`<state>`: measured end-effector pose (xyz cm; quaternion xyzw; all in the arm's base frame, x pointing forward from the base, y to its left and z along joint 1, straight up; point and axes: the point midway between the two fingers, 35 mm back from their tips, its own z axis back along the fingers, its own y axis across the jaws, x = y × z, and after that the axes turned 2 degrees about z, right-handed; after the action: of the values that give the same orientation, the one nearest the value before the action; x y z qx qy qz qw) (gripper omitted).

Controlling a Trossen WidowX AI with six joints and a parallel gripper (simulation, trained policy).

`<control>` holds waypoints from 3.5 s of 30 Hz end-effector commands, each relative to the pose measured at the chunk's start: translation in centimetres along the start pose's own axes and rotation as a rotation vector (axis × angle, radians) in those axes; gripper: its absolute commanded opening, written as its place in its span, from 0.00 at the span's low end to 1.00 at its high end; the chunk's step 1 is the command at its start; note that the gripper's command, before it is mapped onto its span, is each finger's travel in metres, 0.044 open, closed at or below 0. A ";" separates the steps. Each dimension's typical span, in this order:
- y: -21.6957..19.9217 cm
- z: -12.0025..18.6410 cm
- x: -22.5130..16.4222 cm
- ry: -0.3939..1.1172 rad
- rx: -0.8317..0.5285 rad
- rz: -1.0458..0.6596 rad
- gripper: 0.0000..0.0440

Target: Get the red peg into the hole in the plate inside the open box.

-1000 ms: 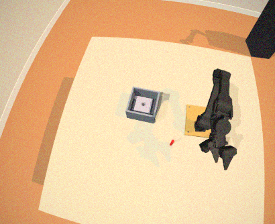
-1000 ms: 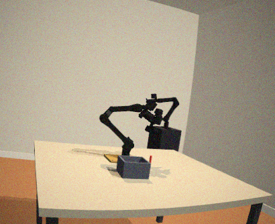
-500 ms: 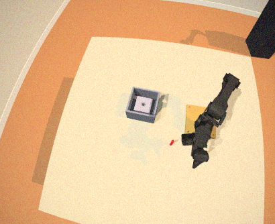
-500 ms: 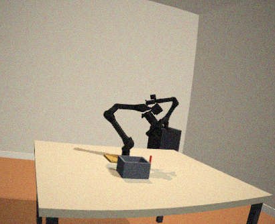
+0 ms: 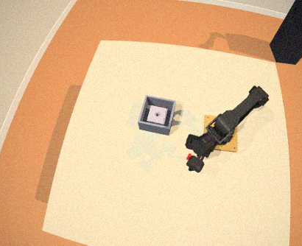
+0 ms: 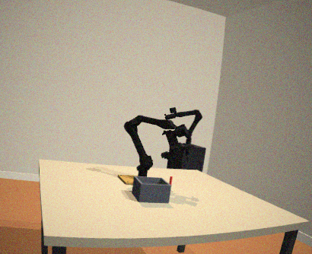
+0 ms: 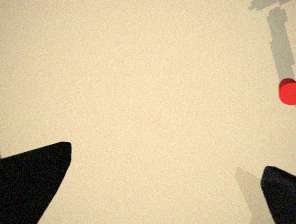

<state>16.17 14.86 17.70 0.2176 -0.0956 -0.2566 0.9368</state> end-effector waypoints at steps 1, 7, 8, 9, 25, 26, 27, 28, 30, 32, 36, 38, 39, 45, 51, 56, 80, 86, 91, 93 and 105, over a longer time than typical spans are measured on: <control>-1.4 -0.8 1.2 -0.031 -0.083 -0.067 1.00; -3.4 -2.6 2.3 -0.058 -0.193 -0.158 1.00; -3.7 -2.9 2.4 -0.061 -0.208 -0.170 1.00; -4.0 -3.3 2.5 -0.065 -0.221 -0.182 1.00; -7.9 -9.7 3.1 -0.129 -0.284 -0.330 0.99; -8.0 -9.9 3.1 -0.131 -0.285 -0.338 0.97; -8.2 -10.2 3.1 -0.133 -0.286 -0.347 0.93; -8.3 -10.3 3.1 -0.133 -0.289 -0.356 0.88; -8.7 -10.6 2.9 -0.128 -0.299 -0.374 0.76; -8.9 -10.6 2.8 -0.118 -0.306 -0.388 0.64; -9.0 -10.6 2.7 -0.095 -0.310 -0.403 0.40; -9.0 -10.6 2.7 -0.083 -0.312 -0.408 0.28; -9.0 -10.6 2.7 -0.078 -0.313 -0.410 0.22; -8.9 -10.2 3.3 -0.082 -0.312 -0.399 0.00; -8.2 -8.3 4.8 -0.144 -0.297 -0.330 0.00; -7.4 -6.3 6.3 -0.198 -0.288 -0.277 0.00; -8.0 0.7 15.7 -0.424 -0.316 -0.287 0.00; -9.1 1.3 17.7 -0.459 -0.333 -0.318 0.00; -10.0 1.4 19.2 -0.484 -0.345 -0.342 0.00; -10.4 1.5 19.8 -0.493 -0.349 -0.352 0.00; -12.7 1.2 23.2 -0.525 -0.366 -0.412 0.01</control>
<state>29.44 -6.88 14.61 -0.0123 -0.2371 -0.4957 0.8354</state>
